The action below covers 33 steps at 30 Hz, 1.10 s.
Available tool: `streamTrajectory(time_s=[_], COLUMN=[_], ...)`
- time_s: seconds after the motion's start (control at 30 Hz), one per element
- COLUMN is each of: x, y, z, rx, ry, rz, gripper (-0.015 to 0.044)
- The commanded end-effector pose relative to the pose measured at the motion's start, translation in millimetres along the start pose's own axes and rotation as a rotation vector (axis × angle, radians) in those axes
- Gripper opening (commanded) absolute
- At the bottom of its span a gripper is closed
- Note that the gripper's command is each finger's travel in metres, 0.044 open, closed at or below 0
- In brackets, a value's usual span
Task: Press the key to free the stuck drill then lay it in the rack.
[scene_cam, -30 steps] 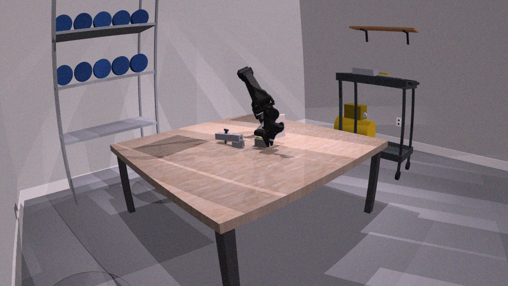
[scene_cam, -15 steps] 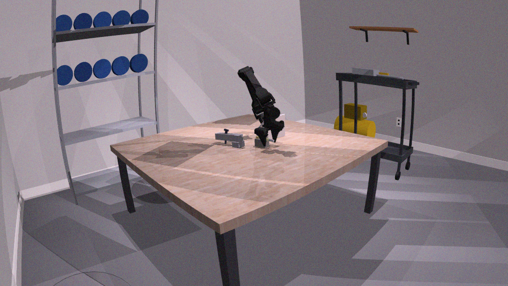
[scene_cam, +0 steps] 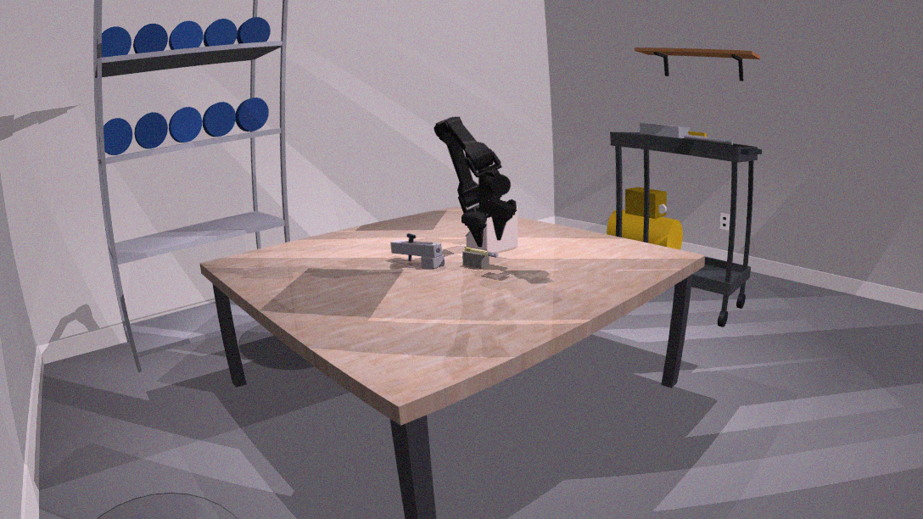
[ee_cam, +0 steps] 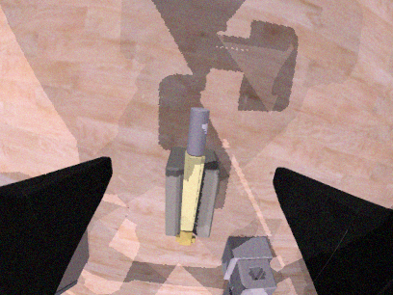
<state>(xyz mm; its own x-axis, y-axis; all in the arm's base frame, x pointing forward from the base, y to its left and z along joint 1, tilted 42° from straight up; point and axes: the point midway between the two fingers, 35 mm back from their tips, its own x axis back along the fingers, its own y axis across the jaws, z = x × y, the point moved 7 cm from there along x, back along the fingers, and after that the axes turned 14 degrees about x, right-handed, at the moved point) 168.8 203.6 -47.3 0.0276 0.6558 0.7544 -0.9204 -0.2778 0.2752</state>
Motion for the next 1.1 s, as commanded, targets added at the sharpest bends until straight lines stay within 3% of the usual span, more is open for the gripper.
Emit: streamTrajectory(time_s=[0.0,0.1,0.37,0.7,1.07], x=[15,7,25,51,69], y=[-1,-5,-56,-102,-100], z=[0,3,52,158,272], rx=[-0.009,-0.065,-0.836,-1.758,-2.367], ry=[-0.007,-0.036,-0.447,-1.032,-1.653], rz=[0.003,0.012,0.068,0.021,-0.109], gripper=[0.044,0.044,0.044,0.044,0.044])
